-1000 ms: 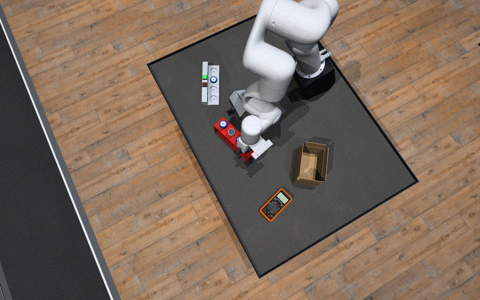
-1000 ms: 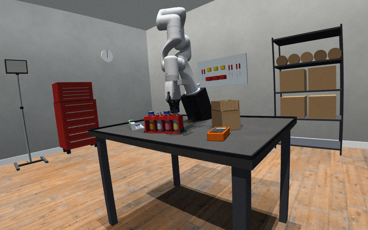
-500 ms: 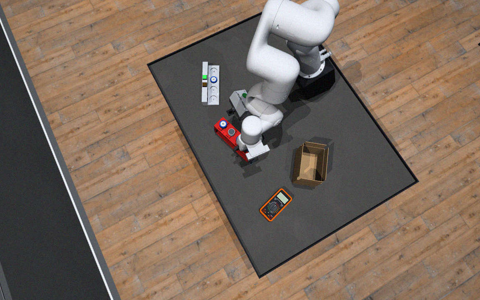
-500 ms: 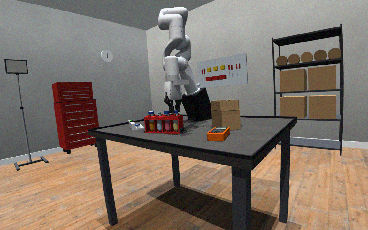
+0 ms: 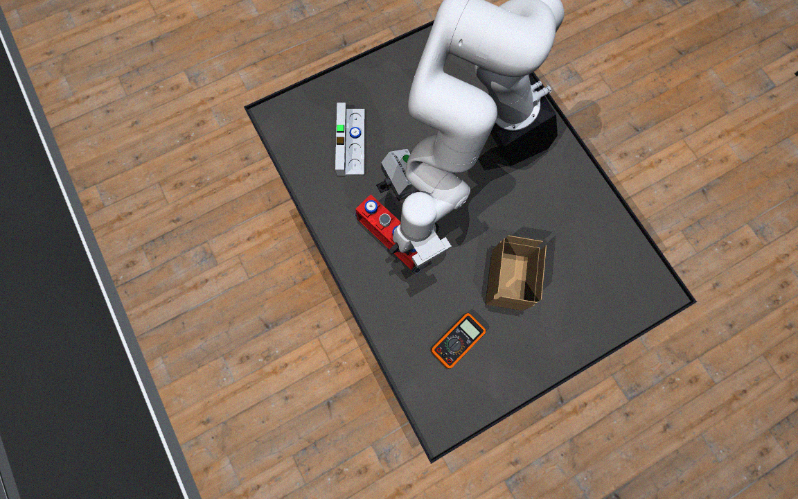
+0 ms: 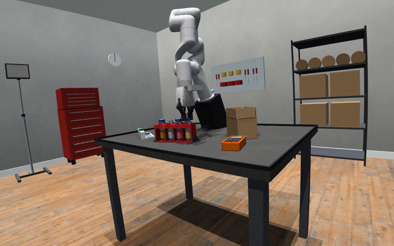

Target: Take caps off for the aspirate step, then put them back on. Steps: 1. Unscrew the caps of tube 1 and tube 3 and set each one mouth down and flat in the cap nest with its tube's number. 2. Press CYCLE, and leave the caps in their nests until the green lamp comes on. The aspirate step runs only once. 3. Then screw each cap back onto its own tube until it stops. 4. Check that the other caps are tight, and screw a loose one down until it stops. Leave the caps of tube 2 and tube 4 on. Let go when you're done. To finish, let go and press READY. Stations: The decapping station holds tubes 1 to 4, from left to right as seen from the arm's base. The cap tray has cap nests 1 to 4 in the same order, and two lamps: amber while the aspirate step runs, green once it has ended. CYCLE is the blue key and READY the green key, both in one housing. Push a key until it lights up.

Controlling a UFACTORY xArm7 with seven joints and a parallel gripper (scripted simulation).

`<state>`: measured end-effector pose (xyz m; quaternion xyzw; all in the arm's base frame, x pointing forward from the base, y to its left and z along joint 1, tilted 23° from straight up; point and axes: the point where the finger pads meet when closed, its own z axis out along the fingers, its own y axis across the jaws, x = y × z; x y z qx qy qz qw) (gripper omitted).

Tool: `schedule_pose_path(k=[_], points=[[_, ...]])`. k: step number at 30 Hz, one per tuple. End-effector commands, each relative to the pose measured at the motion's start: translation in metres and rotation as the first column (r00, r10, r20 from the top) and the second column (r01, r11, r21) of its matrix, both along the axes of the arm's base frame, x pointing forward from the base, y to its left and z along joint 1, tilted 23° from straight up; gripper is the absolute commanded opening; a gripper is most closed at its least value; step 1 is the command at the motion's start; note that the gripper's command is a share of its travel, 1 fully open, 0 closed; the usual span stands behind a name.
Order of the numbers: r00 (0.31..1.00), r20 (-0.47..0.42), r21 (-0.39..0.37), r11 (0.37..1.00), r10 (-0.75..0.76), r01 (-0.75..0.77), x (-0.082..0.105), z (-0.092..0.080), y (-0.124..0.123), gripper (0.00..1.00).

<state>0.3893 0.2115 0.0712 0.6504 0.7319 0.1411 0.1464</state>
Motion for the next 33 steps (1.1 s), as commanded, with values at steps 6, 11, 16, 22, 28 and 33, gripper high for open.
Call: schedule_pose_path(k=[6,11,16,22,28,33], points=[[0.966,-0.009,-0.108,0.961,0.257,-0.256,0.0004,0.0010,0.0006,0.46],[0.904,-0.033,-0.183,0.886,0.427,-0.426,0.0004,0.0010,0.0006,0.46],[0.811,-0.069,-0.252,0.776,0.581,-0.578,0.0004,0.0010,0.0006,0.46],[0.718,-0.107,-0.300,0.666,0.688,-0.683,0.0004,0.0010,0.0006,0.46],[0.569,-0.170,-0.353,0.489,0.805,-0.798,0.0003,0.0010,0.0006,0.46],[0.569,-0.170,-0.353,0.489,0.805,-0.798,0.0003,0.0011,0.0006,0.00]])
